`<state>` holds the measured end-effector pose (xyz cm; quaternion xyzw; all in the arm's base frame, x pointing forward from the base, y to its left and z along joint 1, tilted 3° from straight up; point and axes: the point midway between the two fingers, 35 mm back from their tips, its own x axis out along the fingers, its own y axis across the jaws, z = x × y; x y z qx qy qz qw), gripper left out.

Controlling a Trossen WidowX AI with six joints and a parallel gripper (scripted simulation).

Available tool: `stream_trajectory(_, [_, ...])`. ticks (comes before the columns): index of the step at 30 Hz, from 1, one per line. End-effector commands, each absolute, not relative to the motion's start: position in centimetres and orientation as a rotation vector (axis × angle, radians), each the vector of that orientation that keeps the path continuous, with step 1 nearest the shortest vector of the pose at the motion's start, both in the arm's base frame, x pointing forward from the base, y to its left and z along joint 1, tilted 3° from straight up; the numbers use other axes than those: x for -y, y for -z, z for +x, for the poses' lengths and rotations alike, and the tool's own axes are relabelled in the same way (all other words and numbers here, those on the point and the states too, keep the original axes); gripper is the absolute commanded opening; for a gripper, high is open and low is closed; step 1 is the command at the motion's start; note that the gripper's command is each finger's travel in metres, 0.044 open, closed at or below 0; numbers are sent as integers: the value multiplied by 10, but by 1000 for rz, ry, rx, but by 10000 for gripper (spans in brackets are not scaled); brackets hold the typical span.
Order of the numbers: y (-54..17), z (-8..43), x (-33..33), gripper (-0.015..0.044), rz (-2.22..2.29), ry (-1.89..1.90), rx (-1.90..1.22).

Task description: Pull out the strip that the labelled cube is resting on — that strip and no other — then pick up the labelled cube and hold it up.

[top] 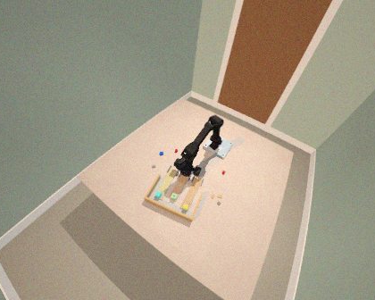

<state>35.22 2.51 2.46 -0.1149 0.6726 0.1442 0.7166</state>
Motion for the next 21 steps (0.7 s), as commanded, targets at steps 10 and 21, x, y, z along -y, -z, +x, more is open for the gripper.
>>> stream_trajectory(10, [-18, 329, -16, 0, -257, -320, -1510])
stream_trajectory(21, [-17, 314, -9, 0, -257, -320, -1512])
